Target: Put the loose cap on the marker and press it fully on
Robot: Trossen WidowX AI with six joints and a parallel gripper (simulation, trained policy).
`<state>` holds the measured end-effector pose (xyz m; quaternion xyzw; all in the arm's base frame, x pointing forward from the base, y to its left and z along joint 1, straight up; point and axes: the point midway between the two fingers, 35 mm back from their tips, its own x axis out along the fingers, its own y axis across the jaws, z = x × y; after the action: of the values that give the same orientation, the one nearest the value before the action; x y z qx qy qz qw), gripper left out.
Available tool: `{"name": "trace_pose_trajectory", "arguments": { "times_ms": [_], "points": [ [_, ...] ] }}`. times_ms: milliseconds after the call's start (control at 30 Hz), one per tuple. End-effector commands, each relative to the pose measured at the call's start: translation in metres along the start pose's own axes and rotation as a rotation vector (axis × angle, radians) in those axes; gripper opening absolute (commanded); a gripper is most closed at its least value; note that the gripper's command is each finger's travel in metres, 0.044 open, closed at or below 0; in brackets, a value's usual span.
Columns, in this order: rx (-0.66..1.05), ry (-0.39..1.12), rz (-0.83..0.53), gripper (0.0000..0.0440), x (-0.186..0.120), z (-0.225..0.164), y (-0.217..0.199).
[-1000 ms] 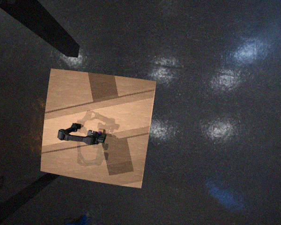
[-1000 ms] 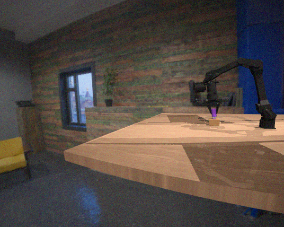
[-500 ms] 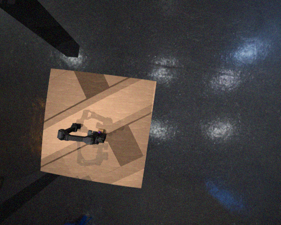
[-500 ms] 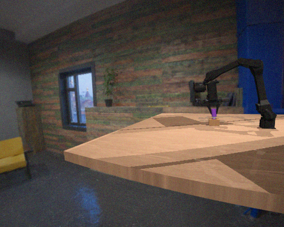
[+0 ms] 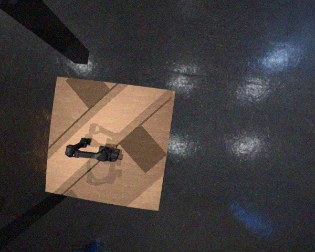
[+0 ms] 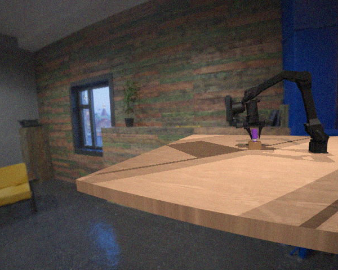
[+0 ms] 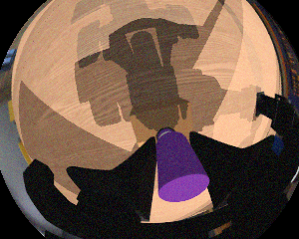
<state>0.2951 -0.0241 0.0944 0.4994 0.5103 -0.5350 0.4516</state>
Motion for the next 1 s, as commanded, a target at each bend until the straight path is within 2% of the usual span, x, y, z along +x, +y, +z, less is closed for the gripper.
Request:
{"name": "trace_pose_trajectory", "arguments": {
  "times_ms": [0, 133, 367, 400, 967],
  "points": [
    [-0.009, 0.001, -0.056, 0.0190, 0.010, 0.000, -0.011],
    [-0.013, 0.008, -0.065, 0.0252, 0.009, -0.001, -0.016],
    [-0.018, 0.014, -0.040, 0.0427, 0.005, -0.001, -0.018],
    [-0.019, 0.014, -0.032, 0.0440, 0.004, -0.001, -0.018],
    [-0.004, 0.013, 0.102, 0.0440, -0.049, -0.001, -0.013]
  ]
}}
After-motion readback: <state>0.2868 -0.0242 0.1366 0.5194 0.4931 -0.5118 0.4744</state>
